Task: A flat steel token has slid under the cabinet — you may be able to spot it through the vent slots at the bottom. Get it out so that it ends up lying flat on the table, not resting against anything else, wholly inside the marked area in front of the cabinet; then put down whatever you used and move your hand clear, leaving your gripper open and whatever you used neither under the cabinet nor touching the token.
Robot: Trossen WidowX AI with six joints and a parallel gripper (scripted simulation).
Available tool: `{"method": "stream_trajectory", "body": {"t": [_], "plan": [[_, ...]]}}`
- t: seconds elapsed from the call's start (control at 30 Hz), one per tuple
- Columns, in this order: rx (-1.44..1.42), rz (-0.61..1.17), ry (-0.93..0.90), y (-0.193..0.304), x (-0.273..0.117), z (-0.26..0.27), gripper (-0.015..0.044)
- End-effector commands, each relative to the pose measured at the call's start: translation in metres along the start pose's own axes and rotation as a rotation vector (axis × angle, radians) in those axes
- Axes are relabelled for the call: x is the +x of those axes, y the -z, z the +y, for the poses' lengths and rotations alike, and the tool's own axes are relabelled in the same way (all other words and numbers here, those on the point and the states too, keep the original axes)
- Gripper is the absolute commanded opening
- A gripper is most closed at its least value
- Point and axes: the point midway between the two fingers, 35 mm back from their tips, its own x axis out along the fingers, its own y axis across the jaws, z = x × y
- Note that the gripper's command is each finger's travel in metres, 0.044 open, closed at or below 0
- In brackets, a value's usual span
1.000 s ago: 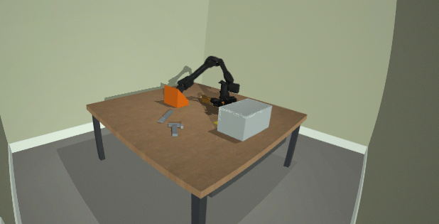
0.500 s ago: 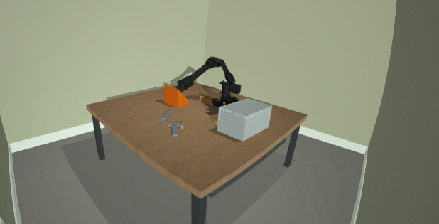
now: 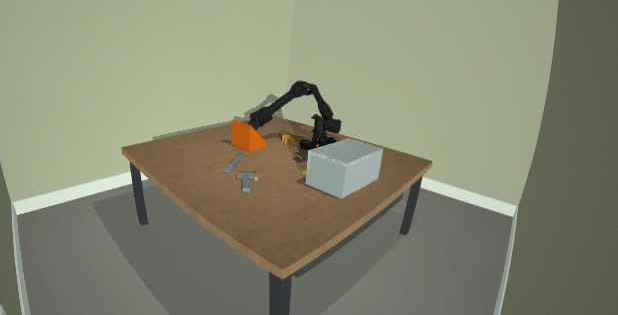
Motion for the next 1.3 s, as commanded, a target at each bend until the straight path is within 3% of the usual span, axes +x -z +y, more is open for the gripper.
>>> {"method": "stream_trajectory", "body": {"t": [0.0,1.27], "plan": [[-0.003,0.001,-0.002,-0.004,0.000,0.001,0.0000],[-0.004,0.000,-0.002,-0.030,0.001,-0.018,0.0000]]}}
